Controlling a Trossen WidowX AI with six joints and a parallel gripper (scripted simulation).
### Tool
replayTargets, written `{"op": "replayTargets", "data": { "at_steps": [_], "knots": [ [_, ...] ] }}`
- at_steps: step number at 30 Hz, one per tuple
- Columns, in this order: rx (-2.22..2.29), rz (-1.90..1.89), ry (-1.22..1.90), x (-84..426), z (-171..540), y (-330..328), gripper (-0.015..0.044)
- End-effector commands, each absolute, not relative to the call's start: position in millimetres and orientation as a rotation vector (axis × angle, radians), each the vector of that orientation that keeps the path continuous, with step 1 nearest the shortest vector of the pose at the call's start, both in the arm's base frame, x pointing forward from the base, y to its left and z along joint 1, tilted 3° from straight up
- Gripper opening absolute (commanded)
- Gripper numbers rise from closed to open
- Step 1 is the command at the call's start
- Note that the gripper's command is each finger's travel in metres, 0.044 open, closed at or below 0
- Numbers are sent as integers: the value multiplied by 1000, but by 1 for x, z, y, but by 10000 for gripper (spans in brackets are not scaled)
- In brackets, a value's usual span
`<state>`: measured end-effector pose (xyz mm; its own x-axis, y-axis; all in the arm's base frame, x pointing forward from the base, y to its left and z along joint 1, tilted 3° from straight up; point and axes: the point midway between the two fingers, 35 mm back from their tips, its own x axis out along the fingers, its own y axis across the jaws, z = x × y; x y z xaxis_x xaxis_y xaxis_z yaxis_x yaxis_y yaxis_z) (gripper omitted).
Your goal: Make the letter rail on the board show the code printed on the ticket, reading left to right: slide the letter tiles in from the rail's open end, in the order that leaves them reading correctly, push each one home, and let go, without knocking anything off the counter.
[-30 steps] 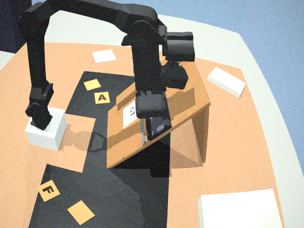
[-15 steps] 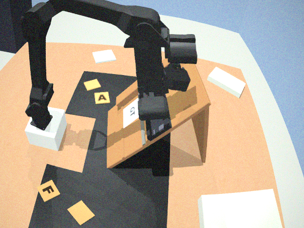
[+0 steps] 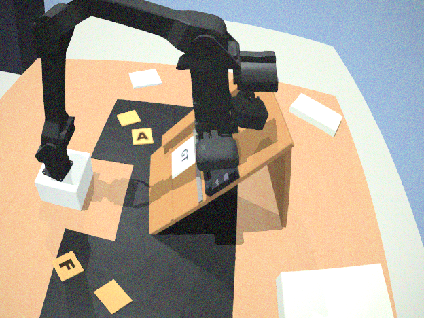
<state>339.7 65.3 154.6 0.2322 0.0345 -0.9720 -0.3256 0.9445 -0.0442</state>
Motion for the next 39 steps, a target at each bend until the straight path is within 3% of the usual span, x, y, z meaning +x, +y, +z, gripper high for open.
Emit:
{"op": "replayTargets", "data": {
  "at_steps": [1,39],
  "knots": [
    [-264,251,1321,342,151,65,0],
    [-264,251,1321,343,150,73,0]
  ]
}}
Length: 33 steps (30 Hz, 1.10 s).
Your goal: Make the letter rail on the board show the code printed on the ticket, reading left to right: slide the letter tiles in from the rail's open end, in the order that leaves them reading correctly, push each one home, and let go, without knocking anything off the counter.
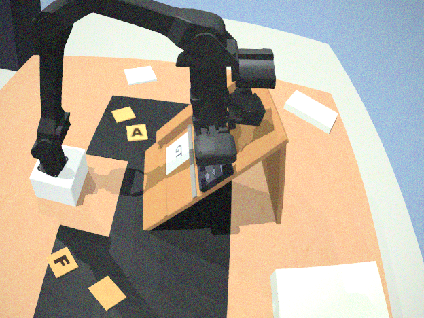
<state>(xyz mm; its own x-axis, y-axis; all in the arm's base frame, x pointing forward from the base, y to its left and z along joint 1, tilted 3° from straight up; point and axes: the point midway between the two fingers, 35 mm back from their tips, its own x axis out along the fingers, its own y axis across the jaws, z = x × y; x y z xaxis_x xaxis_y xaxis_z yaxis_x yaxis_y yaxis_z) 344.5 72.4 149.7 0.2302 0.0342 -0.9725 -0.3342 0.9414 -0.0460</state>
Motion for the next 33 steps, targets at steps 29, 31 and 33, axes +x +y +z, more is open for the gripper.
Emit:
{"op": "replayTargets", "data": {
  "at_steps": [29,31,33],
  "knots": [
    [-263,251,1321,340,150,79,0],
    [-263,251,1321,337,152,77,0],
    [-263,251,1321,335,154,77,0]
  ]
}}
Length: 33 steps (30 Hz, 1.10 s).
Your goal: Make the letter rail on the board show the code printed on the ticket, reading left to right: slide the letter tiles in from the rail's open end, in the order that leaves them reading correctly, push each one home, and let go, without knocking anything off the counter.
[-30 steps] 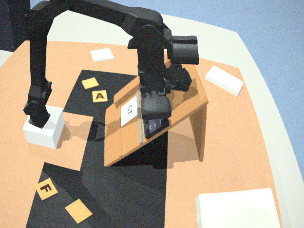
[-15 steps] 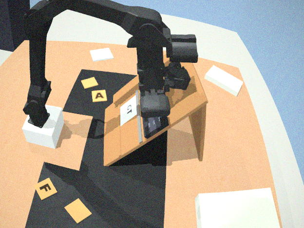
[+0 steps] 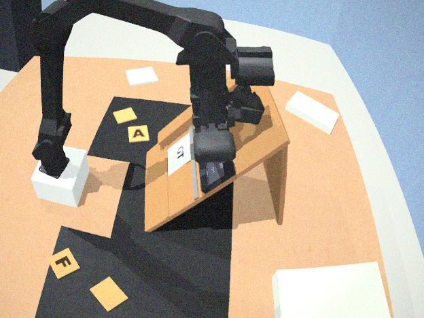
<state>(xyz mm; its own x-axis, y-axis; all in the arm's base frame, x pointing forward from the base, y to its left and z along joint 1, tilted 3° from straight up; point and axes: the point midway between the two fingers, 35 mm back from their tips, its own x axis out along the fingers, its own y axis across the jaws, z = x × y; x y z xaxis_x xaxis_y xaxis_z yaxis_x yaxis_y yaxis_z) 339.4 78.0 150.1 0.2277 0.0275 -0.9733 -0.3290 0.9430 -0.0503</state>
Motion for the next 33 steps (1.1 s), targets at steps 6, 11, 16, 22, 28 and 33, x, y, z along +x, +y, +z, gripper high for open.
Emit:
{"op": "replayTargets", "data": {
  "at_steps": [6,11,16,22,28,33],
  "knots": [
    [-263,251,1322,330,158,75,0],
    [-263,251,1322,326,161,74,0],
    [-264,251,1322,322,164,73,0],
    [-264,251,1323,319,167,72,0],
    [-265,249,1271,314,175,76,105],
    [-255,266,1088,287,206,89,236]
  ]
}}
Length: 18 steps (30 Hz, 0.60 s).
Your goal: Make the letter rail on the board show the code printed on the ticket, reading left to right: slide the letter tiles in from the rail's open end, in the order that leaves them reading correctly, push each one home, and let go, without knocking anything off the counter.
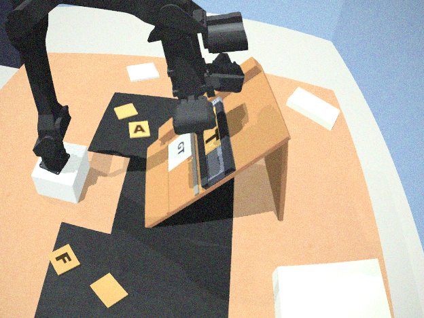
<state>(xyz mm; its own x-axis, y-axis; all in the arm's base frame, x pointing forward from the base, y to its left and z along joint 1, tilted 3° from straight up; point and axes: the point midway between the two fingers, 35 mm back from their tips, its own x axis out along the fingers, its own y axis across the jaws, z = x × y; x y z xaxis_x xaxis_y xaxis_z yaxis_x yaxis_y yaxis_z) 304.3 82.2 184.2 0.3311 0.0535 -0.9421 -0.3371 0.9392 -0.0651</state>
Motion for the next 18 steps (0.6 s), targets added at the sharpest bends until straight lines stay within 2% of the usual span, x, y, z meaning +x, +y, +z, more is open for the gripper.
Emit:
{"op": "replayTargets", "data": {
  "at_steps": [1,8,13,18],
  "knots": [
    [-250,271,1048,281,212,91,262],
    [-205,289,798,234,247,93,440],
    [-153,308,651,207,261,90,440],
    [-150,309,646,206,262,90,440]
  ]
}}
